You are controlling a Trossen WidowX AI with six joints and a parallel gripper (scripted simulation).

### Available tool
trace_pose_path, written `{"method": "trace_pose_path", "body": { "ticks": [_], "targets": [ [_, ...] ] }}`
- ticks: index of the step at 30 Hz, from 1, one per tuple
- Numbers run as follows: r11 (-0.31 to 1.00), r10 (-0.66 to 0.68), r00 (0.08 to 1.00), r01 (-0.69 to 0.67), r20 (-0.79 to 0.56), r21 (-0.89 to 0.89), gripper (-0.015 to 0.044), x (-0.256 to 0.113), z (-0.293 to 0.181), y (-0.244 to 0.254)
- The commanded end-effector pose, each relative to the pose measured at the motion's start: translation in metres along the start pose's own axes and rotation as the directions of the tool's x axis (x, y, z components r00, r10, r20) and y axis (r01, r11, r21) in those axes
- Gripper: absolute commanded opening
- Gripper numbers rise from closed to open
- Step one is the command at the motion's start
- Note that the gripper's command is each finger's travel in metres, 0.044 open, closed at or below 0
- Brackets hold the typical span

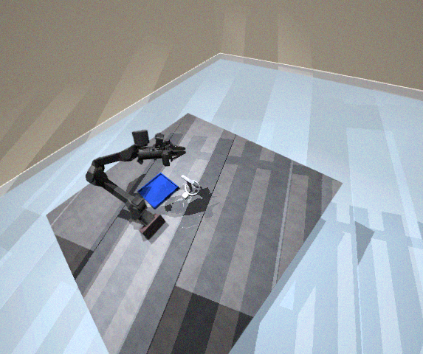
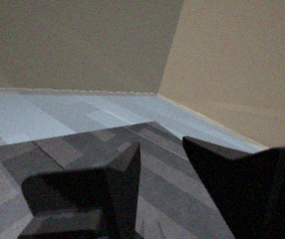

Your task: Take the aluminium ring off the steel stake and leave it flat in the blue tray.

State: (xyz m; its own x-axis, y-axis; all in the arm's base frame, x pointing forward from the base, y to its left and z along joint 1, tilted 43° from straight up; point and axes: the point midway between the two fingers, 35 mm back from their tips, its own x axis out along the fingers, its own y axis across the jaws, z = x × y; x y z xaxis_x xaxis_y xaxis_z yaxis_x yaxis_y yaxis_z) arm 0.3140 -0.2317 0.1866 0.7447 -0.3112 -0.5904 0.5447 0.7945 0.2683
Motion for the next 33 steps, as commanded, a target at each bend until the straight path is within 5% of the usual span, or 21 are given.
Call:
{"method": "trace_pose_path", "body": {
  "ticks": [1,19,29,33],
  "targets": [
    [0.997,0.055,0.992,-0.060,-0.114,-0.045,0.0200,0.012,-0.037,0.002],
    [0.893,0.361,0.765,-0.448,-0.534,-0.039,0.0200,0.009,-0.203,0.029],
    [0.763,0.550,0.551,-0.637,-0.628,0.110,0.0200,-0.028,-0.276,0.052],
    [0.754,0.561,0.537,-0.646,-0.630,0.121,0.0200,-0.031,-0.280,0.053]
  ]
}}
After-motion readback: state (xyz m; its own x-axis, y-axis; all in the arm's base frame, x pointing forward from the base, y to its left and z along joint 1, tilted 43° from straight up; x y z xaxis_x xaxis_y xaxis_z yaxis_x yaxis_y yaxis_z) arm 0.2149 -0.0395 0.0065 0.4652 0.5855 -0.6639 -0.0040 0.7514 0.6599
